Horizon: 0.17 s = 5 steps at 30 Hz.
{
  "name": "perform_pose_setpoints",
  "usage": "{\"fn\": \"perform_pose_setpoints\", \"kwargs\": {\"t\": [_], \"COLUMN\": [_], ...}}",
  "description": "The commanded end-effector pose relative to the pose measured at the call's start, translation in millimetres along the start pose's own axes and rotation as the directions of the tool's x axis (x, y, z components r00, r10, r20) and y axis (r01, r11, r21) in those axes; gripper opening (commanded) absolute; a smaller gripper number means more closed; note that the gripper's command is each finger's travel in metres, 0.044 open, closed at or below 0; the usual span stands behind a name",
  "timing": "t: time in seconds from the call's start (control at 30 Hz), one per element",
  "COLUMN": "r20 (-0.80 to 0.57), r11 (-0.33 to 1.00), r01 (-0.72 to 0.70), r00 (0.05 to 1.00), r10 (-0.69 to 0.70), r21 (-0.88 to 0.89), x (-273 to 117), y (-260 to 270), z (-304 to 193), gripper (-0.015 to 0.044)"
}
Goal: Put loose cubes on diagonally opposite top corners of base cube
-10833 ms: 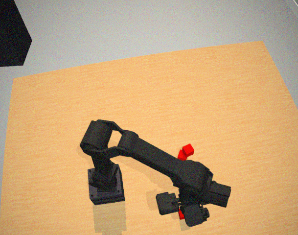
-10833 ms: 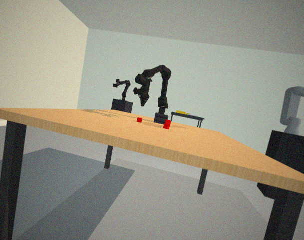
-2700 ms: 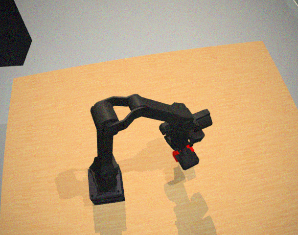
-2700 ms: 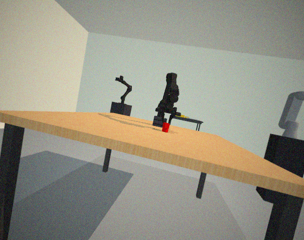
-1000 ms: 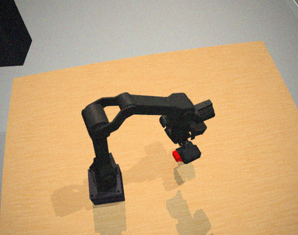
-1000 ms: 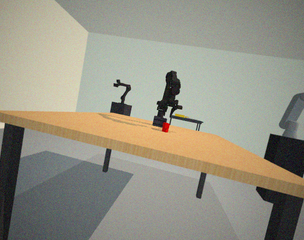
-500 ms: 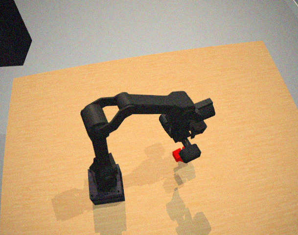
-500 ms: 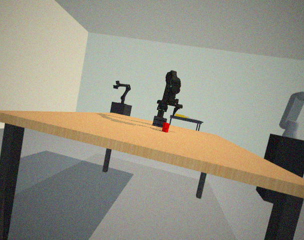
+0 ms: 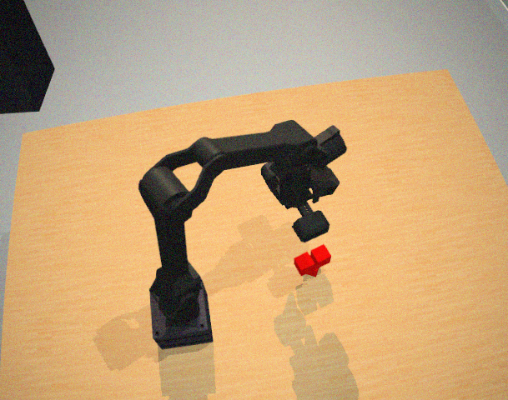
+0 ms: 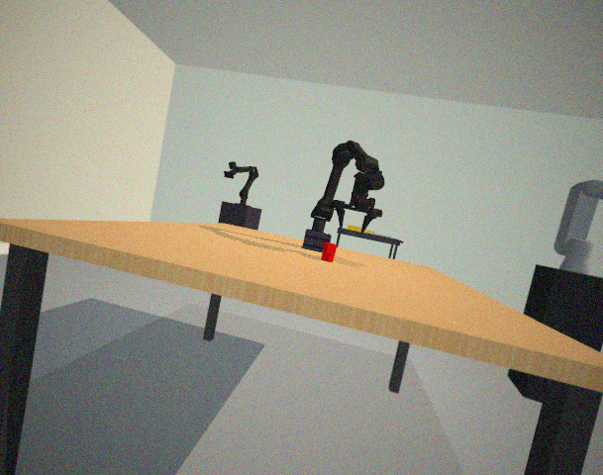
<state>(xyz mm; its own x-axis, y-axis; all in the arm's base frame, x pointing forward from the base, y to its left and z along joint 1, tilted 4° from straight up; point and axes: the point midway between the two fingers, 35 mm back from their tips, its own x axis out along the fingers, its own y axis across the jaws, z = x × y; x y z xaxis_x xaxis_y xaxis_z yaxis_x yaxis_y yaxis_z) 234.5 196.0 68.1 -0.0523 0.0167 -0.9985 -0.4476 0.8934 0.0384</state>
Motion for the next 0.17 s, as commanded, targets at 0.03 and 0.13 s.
{"fn": "perform_pose_setpoints", "kwargs": {"t": [0.03,0.13], "r20": [-0.006,-0.006], "r11": [1.000,1.000], "r01": [-0.010,-0.010], "r00": [1.000,1.000], "r10": [0.010,0.010], "r21": [-0.006,-0.006], "x": [-0.9,-0.9], "y": [52.9,52.9], "z": [-3.5,-3.5], "gripper": [0.0400,0.0400]}}
